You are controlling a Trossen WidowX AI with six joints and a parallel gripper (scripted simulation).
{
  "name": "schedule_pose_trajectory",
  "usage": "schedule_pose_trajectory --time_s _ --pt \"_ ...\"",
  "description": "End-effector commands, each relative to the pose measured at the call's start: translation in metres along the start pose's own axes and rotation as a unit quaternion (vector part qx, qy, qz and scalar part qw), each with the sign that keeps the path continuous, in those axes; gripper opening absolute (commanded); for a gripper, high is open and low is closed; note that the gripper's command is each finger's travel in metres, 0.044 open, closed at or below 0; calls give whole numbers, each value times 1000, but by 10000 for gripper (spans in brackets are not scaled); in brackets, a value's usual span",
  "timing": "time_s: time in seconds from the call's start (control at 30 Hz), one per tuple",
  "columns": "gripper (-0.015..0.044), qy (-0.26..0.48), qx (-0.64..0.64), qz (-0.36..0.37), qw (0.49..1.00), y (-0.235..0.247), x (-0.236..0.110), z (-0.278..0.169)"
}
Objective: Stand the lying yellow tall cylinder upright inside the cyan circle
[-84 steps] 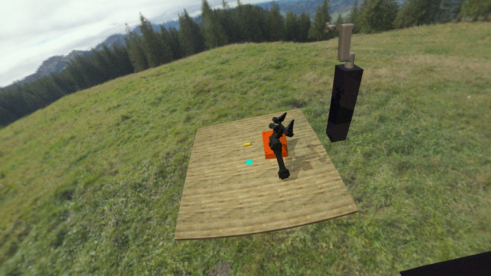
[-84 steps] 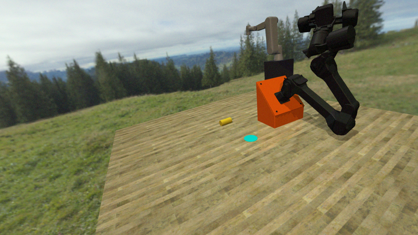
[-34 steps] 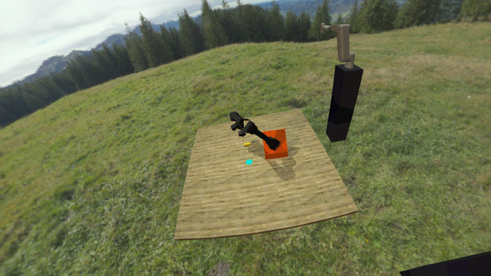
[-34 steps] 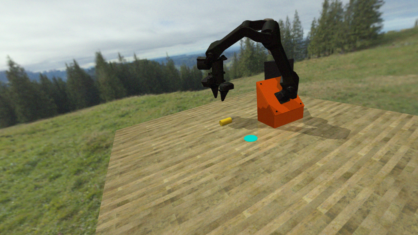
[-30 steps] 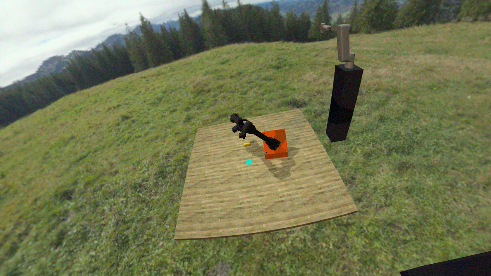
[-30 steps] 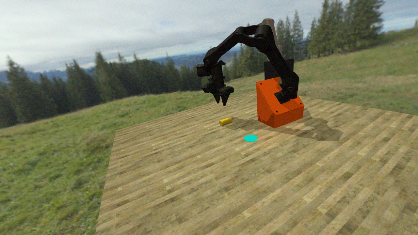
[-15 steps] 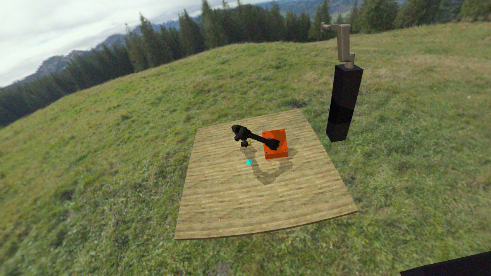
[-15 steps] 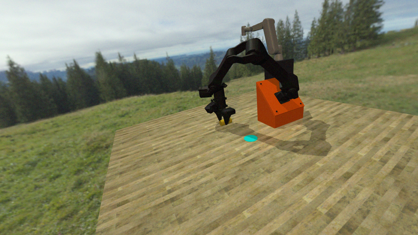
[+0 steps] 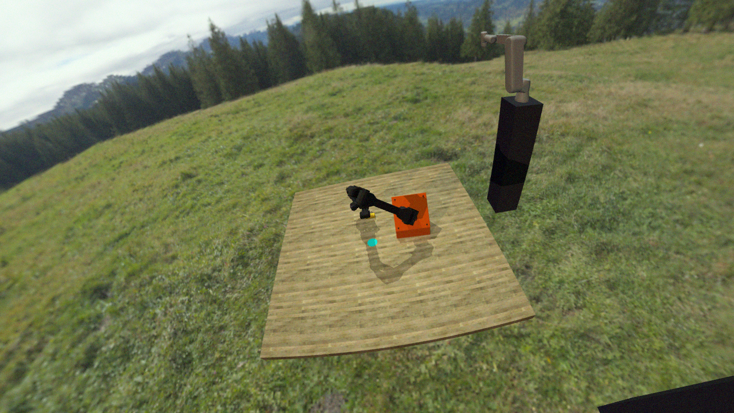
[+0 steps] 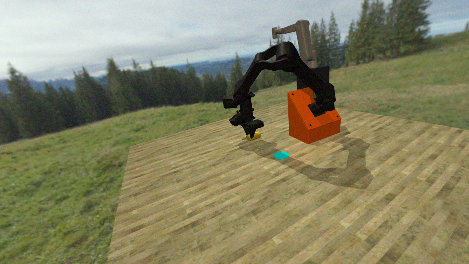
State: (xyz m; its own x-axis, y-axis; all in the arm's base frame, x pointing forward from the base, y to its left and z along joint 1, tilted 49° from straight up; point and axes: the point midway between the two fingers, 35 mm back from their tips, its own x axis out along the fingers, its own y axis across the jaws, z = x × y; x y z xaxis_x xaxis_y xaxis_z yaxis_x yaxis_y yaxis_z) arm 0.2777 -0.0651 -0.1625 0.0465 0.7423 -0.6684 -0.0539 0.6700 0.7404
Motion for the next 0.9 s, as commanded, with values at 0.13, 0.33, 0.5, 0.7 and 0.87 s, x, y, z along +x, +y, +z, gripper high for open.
schedule_pose_trajectory --time_s 0.13,0.33,0.5,0.7,0.87 --pt "105 -3 -4 -5 1000 -3 -22 5" --pt "105 -3 -4 -6 1000 -4 -40 6" --pt "105 -3 -3 -6 1000 -4 -56 6" --pt "105 -3 -3 -6 1000 -4 -75 5" --pt "105 -3 -4 -6 1000 -3 -91 3"
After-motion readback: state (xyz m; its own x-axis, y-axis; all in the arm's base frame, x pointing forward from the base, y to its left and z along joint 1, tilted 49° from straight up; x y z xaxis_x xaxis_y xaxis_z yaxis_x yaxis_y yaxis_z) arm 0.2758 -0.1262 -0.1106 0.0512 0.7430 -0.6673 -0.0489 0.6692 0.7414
